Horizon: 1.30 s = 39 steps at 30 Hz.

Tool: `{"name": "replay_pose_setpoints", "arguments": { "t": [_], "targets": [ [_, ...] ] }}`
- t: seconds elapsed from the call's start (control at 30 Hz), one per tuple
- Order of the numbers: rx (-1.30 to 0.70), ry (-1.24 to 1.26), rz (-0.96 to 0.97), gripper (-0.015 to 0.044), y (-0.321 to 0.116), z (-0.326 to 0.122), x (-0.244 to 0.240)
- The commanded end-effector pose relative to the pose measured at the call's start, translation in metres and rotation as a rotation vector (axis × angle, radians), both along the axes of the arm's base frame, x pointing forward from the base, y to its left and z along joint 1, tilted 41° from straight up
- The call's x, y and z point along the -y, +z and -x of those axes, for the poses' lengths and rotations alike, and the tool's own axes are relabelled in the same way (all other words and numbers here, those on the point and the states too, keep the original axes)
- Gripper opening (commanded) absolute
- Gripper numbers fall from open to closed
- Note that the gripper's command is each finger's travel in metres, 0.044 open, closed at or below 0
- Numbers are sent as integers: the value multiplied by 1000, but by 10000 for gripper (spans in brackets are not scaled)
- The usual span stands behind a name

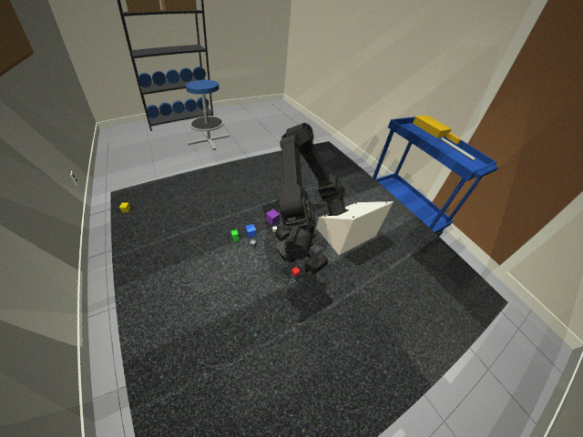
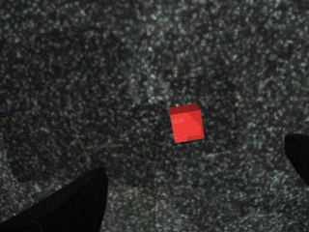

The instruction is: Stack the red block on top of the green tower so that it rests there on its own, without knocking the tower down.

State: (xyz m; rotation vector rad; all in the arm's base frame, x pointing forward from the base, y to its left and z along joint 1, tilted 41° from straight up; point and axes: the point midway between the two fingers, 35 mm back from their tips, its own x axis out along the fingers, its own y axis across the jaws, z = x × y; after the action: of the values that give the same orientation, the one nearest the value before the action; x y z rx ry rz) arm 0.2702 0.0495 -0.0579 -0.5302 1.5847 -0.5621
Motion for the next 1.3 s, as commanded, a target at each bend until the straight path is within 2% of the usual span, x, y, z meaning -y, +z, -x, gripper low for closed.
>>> {"name": "replay_pose_setpoints", "arguments": {
  "t": [0.0,0.23,1.27],
  "targets": [
    [-3,-6,11,440,-2,1,3],
    [-3,-6,12,440,-28,6,27],
    [-3,-6,14,440,-52,8,47]
  ]
}}
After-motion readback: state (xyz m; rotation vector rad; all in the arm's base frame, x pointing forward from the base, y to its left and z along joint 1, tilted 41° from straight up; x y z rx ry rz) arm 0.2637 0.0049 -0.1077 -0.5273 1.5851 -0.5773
